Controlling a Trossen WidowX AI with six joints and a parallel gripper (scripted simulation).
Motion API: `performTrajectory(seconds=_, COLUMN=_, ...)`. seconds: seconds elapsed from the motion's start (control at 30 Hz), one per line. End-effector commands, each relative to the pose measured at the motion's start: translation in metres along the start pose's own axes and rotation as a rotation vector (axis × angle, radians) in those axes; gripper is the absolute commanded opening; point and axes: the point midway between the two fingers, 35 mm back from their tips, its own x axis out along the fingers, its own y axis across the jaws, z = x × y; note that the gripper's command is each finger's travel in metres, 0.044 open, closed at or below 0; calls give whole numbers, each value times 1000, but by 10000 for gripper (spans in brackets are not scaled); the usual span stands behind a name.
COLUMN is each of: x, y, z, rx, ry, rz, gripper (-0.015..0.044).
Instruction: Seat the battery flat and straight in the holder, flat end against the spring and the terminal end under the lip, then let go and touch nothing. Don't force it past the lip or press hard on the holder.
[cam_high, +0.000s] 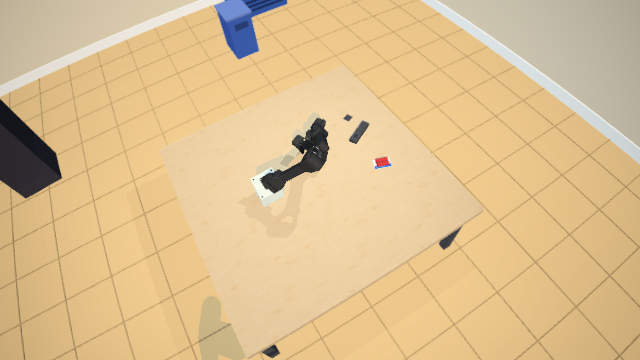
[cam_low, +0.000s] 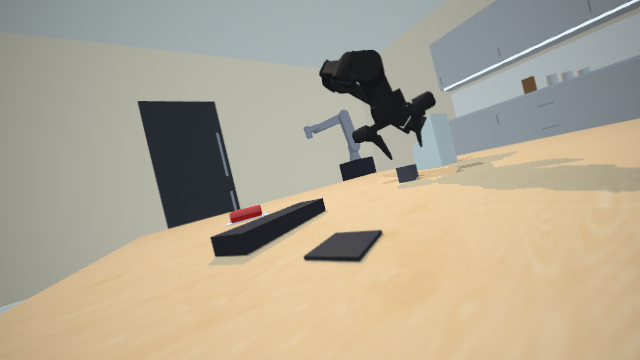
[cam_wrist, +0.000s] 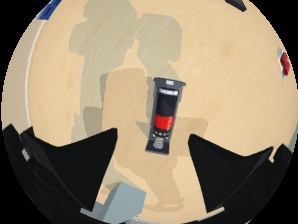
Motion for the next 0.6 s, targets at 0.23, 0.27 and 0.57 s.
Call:
performTrajectory(seconds=0.23, x=-36, y=6, z=1, rx=19, ry=-33, rz=6, gripper=440)
performTrajectory(seconds=0.27, x=-36, y=6, z=1, rx=19, ry=-33, rz=6, gripper=440)
performTrajectory(seconds=0.57, x=-36, y=6, z=1, rx=19, ry=-33, rz=6, gripper=440)
